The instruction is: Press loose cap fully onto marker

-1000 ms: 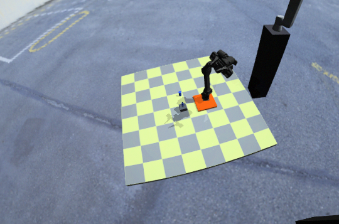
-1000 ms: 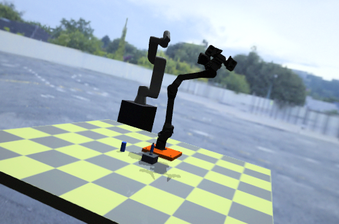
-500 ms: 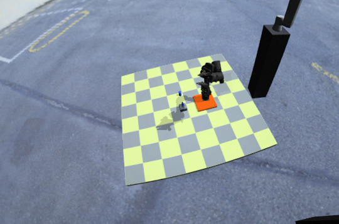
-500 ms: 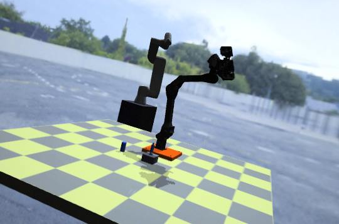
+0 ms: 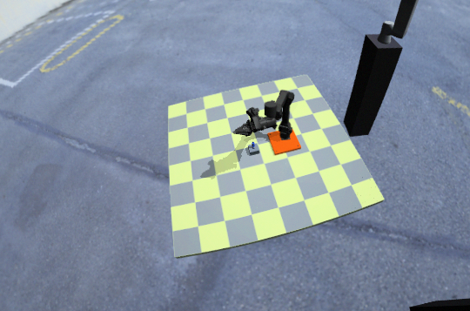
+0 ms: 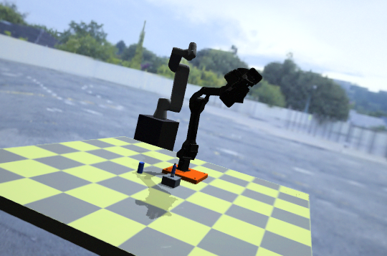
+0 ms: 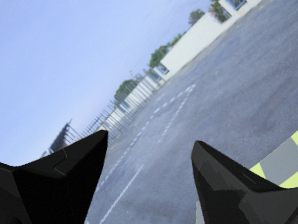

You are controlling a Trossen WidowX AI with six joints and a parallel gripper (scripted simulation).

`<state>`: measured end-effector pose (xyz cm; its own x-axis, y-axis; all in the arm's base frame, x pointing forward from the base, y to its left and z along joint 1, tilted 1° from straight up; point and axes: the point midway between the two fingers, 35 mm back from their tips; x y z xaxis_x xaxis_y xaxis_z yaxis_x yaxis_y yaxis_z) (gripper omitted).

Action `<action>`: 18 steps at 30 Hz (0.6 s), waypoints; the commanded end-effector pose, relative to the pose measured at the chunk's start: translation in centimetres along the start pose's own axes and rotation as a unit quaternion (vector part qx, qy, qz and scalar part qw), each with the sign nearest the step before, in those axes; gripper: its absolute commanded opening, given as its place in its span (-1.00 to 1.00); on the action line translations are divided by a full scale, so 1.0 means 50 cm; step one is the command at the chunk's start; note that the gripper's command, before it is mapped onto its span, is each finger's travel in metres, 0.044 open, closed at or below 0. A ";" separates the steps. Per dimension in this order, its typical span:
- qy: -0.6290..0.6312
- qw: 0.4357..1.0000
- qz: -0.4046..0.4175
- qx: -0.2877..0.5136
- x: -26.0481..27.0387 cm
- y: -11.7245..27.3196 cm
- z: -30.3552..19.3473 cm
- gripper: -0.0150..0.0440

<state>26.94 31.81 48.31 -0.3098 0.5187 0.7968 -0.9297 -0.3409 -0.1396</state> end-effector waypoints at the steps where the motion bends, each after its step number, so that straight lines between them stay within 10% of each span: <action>1: 0.077 0.995 -0.063 0.010 -0.106 -0.050 0.015 0.30; 18: 0.273 0.858 -0.393 0.187 -0.666 -0.030 0.162 0.30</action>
<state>40.48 12.07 29.68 0.1888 0.9564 0.2228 -0.8681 0.0565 0.4932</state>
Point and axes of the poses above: the point midway between the two fingers, 35 mm back from their tips, its own y axis back along the fingers, its own x axis across the jaws, z = x × y, and after that the axes turned 2 degrees about y, right-handed
